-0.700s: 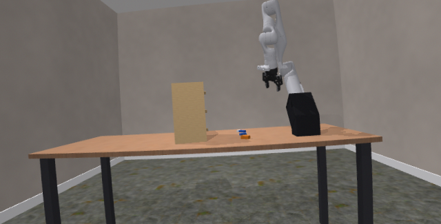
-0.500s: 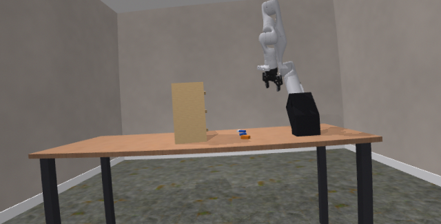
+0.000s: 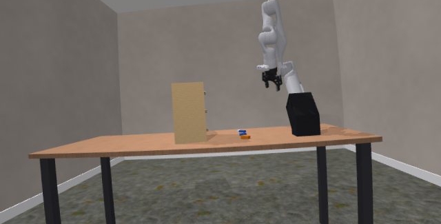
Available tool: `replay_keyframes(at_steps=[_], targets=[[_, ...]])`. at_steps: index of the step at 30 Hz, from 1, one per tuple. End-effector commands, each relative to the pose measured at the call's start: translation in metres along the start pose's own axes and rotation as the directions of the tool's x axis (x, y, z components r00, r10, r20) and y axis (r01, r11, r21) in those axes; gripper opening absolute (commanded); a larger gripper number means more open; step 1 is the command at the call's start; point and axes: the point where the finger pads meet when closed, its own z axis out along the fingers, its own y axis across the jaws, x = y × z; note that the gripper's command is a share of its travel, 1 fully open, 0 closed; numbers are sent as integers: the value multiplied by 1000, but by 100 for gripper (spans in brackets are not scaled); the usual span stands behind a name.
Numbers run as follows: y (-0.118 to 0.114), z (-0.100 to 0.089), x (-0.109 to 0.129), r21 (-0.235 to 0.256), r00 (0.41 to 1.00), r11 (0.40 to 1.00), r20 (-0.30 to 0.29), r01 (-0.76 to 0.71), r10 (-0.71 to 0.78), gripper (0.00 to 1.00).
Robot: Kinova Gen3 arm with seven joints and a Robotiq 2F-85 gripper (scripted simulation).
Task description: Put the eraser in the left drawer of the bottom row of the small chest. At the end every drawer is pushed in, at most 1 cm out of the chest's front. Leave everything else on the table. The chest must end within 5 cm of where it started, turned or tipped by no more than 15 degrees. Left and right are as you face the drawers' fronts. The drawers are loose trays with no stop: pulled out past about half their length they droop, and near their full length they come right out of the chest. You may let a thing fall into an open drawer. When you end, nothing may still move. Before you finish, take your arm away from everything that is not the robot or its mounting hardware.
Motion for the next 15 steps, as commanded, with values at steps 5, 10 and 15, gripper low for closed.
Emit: replay_keyframes(at_steps=[5, 10, 15], targets=[[17, -58, 58, 161, 975, 967, -73, -198, 212, 100], [49, -102, 96, 279, 925, 902, -98, -329, 367, 100], [85, -137, 121, 376, 865, 824, -101, -424, 491, 100]])
